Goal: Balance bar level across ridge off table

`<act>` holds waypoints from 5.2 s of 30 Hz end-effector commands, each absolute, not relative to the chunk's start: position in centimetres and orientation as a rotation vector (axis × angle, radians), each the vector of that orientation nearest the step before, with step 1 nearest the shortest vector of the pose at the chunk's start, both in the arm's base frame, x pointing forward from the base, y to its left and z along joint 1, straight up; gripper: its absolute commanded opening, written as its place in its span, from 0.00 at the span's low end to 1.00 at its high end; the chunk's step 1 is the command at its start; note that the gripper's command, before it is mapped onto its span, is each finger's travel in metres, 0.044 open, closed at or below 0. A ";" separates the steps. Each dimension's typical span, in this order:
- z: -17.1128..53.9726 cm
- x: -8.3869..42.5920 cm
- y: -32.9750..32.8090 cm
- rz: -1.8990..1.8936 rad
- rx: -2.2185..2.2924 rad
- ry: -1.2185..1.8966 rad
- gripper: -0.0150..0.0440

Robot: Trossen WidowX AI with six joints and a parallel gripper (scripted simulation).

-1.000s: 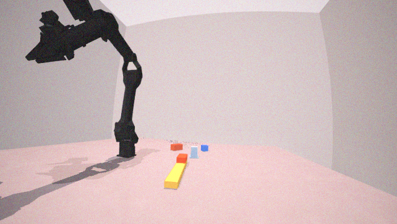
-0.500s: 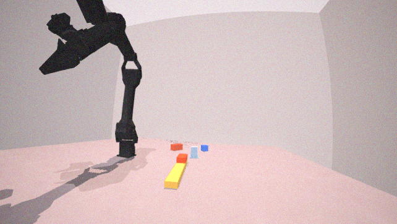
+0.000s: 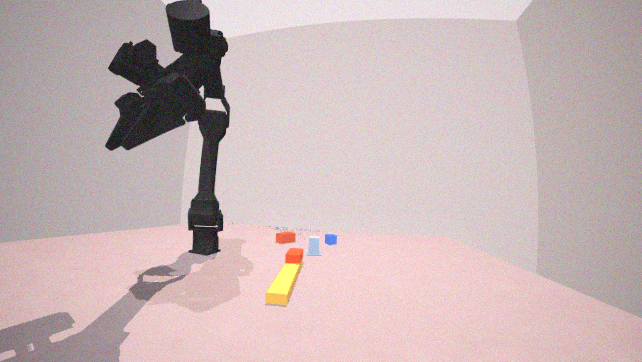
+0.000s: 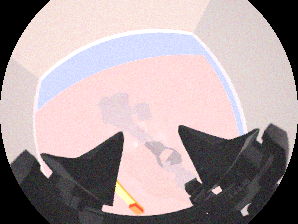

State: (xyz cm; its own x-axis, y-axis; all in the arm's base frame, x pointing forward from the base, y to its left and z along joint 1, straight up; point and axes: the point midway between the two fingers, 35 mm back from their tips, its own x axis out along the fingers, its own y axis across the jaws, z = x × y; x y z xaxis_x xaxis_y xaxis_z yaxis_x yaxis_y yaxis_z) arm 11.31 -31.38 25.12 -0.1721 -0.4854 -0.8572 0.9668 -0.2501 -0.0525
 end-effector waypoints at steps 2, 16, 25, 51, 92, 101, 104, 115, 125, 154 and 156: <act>24.0 13.8 -30.2 -1.595 0.931 0.791 0.79; 20.3 20.6 -25.2 -1.394 1.003 0.914 0.79; 18.2 24.0 -21.1 -1.280 1.040 1.008 0.79; 13.1 28.4 -10.0 -1.072 1.089 1.257 0.79; 4.8 28.5 -10.0 -1.073 1.089 1.257 0.79; 4.8 28.4 -10.1 -1.075 1.081 1.260 0.49; 4.8 28.4 -10.1 -1.075 1.081 1.260 0.45; 6.6 28.7 -10.2 -1.074 1.082 1.259 0.25; 9.2 28.8 -10.2 -1.073 1.084 1.258 0.25; 14.9 28.9 -8.3 -1.063 1.081 1.263 0.25; 15.0 29.1 -7.5 -1.058 1.078 1.265 0.25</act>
State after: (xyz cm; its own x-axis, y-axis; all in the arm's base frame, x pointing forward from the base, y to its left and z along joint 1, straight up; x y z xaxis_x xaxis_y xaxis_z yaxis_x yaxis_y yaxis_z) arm 28.75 -8.43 14.74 0.0211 -0.0093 -0.9997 0.9836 0.1791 0.0191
